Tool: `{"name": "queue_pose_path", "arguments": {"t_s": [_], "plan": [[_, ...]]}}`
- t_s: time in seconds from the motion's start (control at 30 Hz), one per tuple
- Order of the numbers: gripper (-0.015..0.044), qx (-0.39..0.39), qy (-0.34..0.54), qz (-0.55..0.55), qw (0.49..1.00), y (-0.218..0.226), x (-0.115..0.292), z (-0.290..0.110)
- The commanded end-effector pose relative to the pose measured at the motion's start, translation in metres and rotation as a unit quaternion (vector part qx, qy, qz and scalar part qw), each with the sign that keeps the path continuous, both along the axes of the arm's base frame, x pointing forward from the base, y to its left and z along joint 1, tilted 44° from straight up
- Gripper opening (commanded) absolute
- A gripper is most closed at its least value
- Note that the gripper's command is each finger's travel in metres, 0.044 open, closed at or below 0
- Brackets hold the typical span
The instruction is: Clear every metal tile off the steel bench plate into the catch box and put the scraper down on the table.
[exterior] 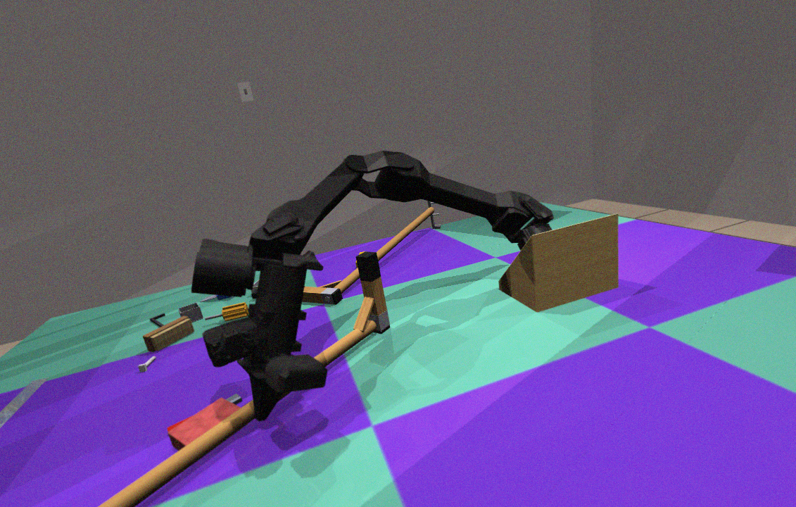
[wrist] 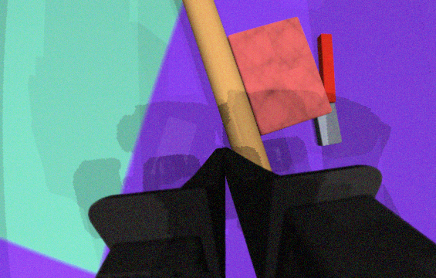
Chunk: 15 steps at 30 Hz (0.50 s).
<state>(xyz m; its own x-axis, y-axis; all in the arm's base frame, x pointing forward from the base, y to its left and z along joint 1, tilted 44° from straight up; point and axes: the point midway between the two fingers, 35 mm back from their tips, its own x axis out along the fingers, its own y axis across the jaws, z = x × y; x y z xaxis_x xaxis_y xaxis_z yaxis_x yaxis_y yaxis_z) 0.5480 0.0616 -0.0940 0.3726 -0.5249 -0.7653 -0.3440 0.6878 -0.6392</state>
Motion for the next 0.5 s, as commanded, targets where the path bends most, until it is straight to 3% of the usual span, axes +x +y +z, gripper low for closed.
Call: {"name": "queue_pose_path", "arguments": {"t_s": [0.0, 0.47], "plan": [[0.0000, 0.000, 0.000, 0.000, 1.000, 0.000, 0.000, 0.000], [0.0000, 0.010, -0.023, -0.011, 1.000, 0.037, 0.005, 0.037]]}}
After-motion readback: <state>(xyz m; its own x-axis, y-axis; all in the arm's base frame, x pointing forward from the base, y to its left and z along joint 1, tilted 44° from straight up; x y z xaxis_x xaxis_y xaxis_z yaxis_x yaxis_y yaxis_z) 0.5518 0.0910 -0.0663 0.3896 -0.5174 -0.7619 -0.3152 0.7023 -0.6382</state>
